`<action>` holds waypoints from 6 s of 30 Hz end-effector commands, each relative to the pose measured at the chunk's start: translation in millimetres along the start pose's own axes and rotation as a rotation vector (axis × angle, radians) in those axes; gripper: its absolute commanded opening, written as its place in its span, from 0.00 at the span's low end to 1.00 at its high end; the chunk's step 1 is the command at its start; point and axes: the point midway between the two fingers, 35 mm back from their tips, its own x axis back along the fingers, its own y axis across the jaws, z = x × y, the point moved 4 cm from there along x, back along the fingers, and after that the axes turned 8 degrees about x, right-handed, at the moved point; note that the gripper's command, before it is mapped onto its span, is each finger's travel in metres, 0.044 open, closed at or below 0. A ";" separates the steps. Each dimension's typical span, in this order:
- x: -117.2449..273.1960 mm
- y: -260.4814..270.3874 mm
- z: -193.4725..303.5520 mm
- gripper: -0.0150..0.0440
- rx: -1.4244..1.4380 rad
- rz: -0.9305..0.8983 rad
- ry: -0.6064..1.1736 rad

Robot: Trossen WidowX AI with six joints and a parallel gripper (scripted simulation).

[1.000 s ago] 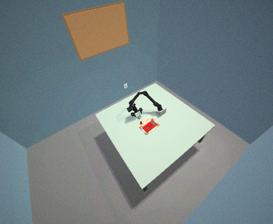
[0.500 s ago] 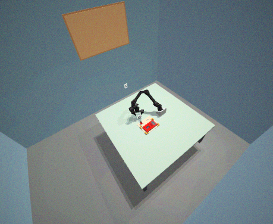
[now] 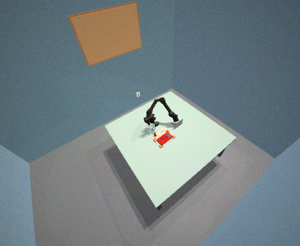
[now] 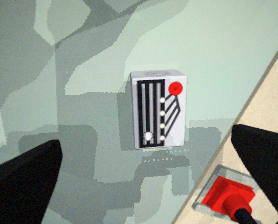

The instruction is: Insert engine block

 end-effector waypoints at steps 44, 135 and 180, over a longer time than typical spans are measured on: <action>-42.2 -12.0 0.5 0.51 -0.024 -0.014 -0.004; 49.6 -86.6 94.3 0.25 1.286 -0.001 0.017; 3.8 -185.1 156.2 0.34 2.704 -0.009 0.000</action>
